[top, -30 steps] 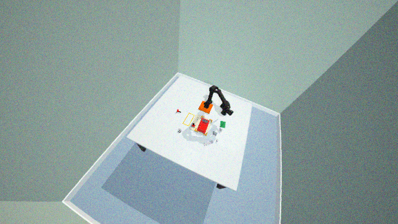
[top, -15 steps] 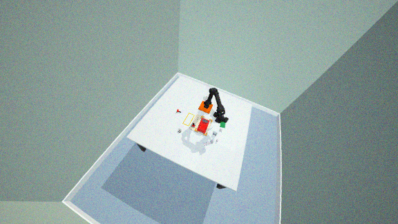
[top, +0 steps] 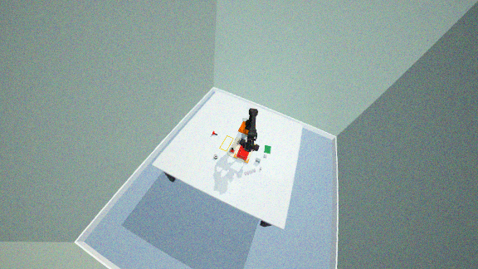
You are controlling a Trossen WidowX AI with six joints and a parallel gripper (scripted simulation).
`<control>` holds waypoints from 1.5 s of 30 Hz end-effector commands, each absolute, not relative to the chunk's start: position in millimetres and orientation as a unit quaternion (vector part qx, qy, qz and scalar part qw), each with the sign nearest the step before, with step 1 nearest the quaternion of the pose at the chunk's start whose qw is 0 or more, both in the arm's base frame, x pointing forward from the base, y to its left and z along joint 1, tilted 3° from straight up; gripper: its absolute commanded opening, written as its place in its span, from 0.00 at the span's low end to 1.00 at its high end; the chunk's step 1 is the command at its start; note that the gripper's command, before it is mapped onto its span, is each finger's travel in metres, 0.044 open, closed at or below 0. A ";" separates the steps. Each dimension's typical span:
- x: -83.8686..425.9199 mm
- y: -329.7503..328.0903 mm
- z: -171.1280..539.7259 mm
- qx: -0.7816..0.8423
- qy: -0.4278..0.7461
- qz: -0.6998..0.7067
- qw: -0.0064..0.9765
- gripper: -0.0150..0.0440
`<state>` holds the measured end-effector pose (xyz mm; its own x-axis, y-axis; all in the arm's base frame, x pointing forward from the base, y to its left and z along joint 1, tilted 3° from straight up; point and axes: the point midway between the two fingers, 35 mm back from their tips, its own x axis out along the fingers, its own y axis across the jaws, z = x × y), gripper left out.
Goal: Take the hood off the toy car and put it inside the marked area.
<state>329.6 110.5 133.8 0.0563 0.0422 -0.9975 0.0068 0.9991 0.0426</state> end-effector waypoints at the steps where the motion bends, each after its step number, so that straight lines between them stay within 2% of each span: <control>1: 344.8 80.8 136.0 -0.026 0.682 0.003 0.731 1.00; 45: 348.7 78.2 107.5 -0.028 0.682 0.003 0.731 1.00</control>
<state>350.2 79.6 114.1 0.0835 -0.0253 -0.9962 -0.0392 0.9988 -0.0287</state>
